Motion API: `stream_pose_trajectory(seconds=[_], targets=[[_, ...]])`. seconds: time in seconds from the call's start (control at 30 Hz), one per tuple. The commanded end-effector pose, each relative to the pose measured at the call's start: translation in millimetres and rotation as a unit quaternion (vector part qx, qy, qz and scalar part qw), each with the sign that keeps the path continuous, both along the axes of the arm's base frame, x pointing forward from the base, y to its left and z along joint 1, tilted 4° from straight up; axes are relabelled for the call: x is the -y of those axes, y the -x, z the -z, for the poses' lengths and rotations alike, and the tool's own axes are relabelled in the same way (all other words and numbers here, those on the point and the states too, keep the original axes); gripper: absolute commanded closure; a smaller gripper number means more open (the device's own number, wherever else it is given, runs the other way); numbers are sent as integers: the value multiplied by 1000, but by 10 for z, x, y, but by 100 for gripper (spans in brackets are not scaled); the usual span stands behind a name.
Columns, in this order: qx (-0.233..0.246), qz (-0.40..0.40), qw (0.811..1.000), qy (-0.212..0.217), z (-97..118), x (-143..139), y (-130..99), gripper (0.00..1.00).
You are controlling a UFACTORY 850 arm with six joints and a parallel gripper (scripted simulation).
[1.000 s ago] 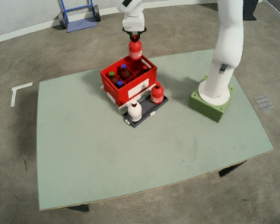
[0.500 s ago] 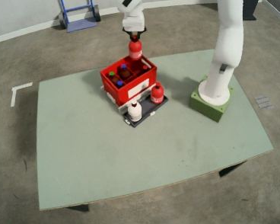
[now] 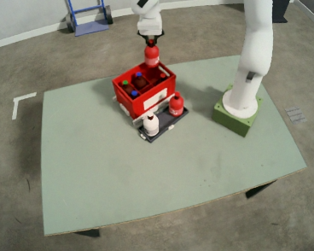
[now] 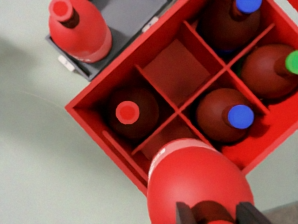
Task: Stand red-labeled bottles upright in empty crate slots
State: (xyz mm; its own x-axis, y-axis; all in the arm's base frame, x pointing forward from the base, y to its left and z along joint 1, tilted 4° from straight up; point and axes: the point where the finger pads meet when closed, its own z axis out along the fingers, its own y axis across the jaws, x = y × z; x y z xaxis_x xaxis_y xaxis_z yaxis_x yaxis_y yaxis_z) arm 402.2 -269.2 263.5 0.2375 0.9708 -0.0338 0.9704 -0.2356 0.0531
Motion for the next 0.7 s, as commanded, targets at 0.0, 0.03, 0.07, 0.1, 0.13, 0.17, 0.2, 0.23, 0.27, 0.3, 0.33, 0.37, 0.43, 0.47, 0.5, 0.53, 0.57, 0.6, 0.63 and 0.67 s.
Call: stream_pose_trajectory(seconds=[0.0,0.03,0.07,0.1,0.13,0.17,0.2,0.23,0.27,0.3,0.33,0.37,0.43,0.47,0.5,0.53,0.57,0.6,0.63,0.67], targets=[[1,0,1000,0,-6,4,-6,100],[1,0,1000,0,-6,4,-6,100],[1,0,1000,0,-5,4,-6,100],[1,0,1000,0,-4,4,-6,100],[1,0,1000,0,-3,4,-6,100],[1,0,1000,0,-2,4,-6,100],[1,0,1000,0,-1,4,-6,100],[1,0,1000,0,0,4,-6,100],[1,0,1000,0,1,4,-6,100],[1,0,1000,0,1,4,-6,100],[1,0,1000,0,1,4,-6,100],[1,0,1000,0,3,4,-6,100],[1,0,1000,0,6,4,-6,100],[1,0,1000,0,8,4,-6,100],[1,0,1000,0,10,4,-6,100],[1,0,1000,0,12,4,-6,100],[1,0,1000,0,14,5,-7,100],[1,0,1000,0,16,5,-7,100],[1,0,1000,0,18,5,-7,100],[1,0,1000,0,21,5,-7,100]])
